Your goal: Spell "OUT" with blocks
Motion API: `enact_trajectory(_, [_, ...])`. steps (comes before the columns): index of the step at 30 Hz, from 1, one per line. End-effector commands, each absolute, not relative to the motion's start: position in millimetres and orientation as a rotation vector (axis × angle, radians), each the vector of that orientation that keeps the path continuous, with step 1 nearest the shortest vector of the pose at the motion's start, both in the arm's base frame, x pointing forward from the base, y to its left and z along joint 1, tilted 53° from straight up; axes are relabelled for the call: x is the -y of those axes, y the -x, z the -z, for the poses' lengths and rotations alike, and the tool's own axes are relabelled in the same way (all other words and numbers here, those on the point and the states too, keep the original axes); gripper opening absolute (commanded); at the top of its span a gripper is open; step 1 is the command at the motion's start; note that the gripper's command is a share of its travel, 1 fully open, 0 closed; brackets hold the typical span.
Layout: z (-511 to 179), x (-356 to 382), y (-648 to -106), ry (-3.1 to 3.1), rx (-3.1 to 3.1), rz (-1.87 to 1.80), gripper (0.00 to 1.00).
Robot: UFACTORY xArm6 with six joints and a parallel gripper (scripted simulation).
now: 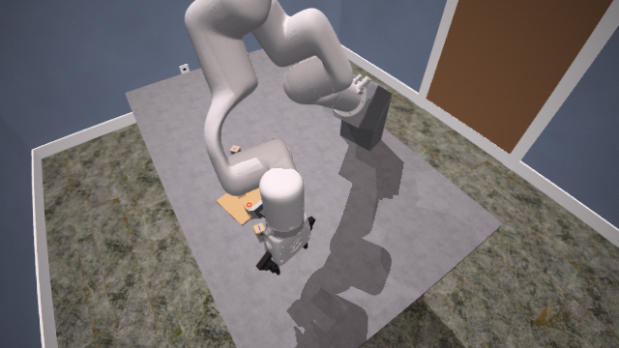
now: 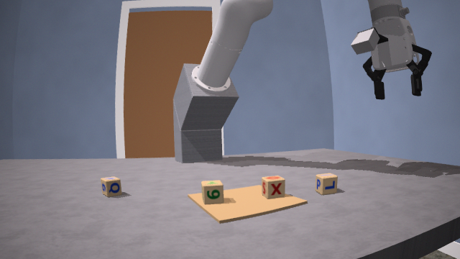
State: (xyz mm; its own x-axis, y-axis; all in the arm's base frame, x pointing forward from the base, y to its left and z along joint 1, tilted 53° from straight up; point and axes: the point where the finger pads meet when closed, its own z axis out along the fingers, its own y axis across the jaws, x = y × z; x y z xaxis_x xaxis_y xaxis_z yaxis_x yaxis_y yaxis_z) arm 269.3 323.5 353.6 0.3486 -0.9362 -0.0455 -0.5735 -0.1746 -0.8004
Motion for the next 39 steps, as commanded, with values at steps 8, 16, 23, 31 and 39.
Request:
enact_trajectory(8, [-355.0,-323.8,-269.2,1.857,-1.322,0.609,1.0])
enact_trajectory(16, [-355.0,-323.8,-269.2,1.857,-1.322,0.609,1.0])
enact_trajectory(23, [-333.7,-293.6,-290.4,1.838,-1.483,0.721,1.0])
enact_trajectory(31, [-310.9,-246.1,-313.4,1.777,-1.698,0.896,1.0])
enact_trajectory(39, [-298.0,-200.1,-327.1,1.687,-1.875,1.072,1.0])
